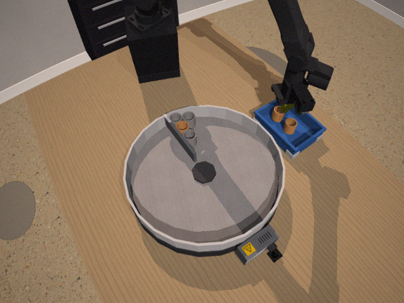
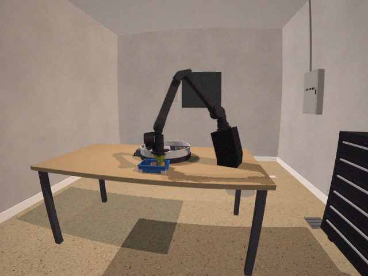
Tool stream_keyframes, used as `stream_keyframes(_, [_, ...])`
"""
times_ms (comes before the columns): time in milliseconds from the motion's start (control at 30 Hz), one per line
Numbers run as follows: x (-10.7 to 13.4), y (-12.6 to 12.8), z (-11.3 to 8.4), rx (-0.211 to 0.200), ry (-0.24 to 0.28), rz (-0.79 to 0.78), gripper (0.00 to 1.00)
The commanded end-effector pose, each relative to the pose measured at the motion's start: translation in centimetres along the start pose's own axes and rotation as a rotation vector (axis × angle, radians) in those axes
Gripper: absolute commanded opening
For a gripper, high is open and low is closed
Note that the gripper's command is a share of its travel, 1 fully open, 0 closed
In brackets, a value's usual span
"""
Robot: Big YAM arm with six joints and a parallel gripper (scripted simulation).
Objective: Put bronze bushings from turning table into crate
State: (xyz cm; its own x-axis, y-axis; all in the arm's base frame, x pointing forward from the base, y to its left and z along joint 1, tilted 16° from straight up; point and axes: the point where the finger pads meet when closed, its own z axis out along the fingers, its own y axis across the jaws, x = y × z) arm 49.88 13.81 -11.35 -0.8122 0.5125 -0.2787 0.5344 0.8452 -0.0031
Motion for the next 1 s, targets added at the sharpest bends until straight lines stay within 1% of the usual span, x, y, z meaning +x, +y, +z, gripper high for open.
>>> stream_keyframes(0, [-2.3, 1.6, -1.4, -0.036, -0.031, 0.006, 0.00])
stream_keyframes(300, [-2.3, 1.6, -1.3, -0.035, -0.030, 0.006, 0.00])
stream_keyframes(567, [-2.1, 1.3, -0.4, -0.028, -0.025, 0.006, 0.00])
stream_keyframes(700, [-2.5, 1.6, -0.7, -0.039, -0.035, 0.011, 0.00])
stream_keyframes(833, [-2.2, 1.6, -0.1, -0.036, -0.031, 0.008, 0.00])
stream_keyframes(900, [-2.6, 1.8, -0.6, -0.044, -0.039, 0.011, 0.00])
stream_keyframes(967, [-2.7, 1.8, -0.7, -0.046, -0.040, 0.012, 0.00])
